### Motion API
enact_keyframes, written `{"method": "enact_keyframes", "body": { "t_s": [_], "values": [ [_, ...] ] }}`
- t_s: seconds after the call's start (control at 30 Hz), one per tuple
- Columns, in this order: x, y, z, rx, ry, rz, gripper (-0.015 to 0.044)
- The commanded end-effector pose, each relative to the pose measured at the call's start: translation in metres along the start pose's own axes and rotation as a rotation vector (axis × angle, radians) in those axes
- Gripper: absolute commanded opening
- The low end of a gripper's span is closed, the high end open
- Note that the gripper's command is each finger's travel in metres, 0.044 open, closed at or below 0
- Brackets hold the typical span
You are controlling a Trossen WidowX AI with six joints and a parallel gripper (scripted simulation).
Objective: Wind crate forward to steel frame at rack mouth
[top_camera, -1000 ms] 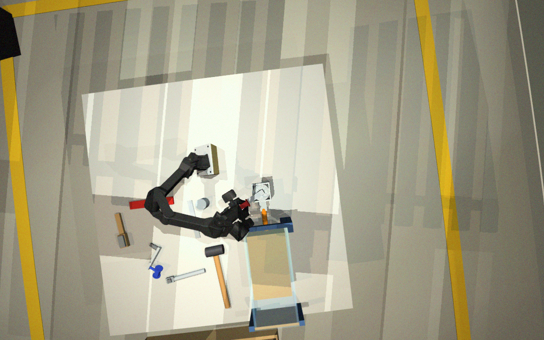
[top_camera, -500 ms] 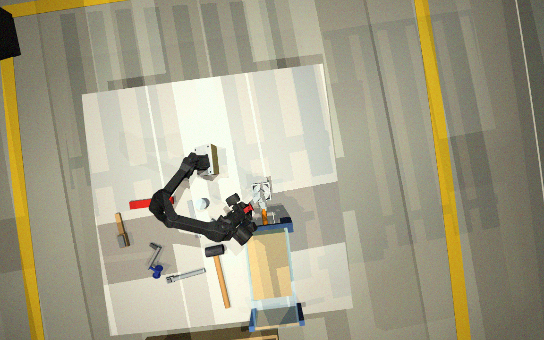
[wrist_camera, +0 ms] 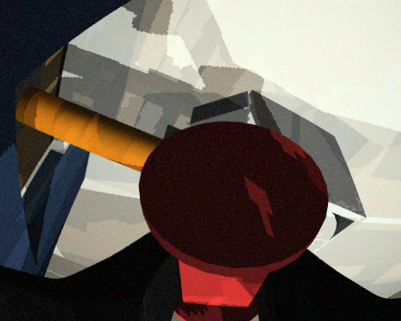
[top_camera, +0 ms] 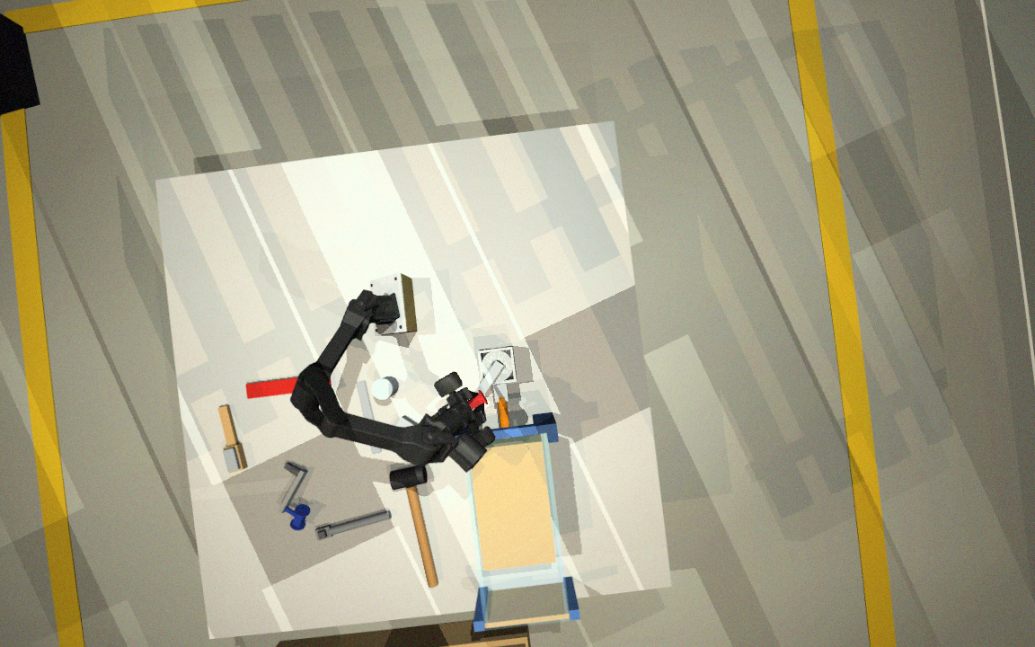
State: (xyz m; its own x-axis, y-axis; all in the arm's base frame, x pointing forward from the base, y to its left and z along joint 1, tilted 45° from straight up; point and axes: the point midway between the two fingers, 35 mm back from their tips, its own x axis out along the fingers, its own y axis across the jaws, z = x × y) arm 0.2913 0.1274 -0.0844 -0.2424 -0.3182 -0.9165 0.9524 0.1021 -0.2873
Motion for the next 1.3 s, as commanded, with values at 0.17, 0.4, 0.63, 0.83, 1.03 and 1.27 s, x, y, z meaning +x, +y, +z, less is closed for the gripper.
{"method": "enact_keyframes", "body": {
  "t_s": [0.17, 0.4, 0.63, 0.83, 1.03, 1.27],
  "values": [
    [0.006, 0.018, -0.010, -0.002, 0.005, 0.021, 0.0000],
    [0.008, 0.024, -0.015, -0.002, 0.006, 0.021, 0.0000],
    [0.011, 0.030, -0.021, -0.002, 0.006, 0.022, 0.0000],
    [0.013, 0.034, -0.026, -0.002, 0.006, 0.022, 0.0000],
    [0.015, 0.039, -0.031, -0.002, 0.007, 0.023, 0.0000],
    [0.018, 0.043, -0.038, -0.002, 0.007, 0.023, 0.0000]
  ]
}}
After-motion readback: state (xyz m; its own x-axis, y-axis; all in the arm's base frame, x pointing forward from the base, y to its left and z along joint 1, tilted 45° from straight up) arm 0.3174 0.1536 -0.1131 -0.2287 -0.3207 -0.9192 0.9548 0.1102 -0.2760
